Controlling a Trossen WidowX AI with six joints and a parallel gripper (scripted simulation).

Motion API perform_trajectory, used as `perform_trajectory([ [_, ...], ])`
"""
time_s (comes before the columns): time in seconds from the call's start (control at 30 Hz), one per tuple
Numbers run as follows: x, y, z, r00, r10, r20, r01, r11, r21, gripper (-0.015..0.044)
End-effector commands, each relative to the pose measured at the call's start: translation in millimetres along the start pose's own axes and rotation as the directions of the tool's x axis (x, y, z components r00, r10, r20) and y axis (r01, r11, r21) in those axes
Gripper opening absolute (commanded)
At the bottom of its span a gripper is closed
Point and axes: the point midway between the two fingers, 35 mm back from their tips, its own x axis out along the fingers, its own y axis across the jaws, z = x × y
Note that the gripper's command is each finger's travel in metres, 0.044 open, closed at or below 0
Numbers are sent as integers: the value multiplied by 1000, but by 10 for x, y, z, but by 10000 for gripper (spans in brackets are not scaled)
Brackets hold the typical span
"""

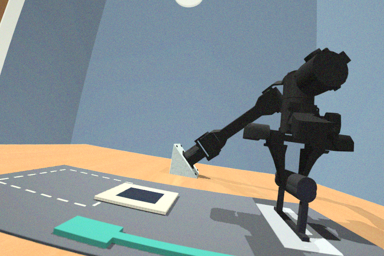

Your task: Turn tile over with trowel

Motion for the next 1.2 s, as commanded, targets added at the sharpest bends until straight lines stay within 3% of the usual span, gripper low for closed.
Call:
perform_trajectory([
  [0.0,14,6,-5,1000,0,-4,0,992,125,130],
  [0.47,14,6,-5,1000,0,-4,2,855,519,130],
  [0.9,14,6,-5,1000,0,-4,3,593,805,130],
  [1.17,14,6,-5,1000,0,-4,4,452,892,130],
])
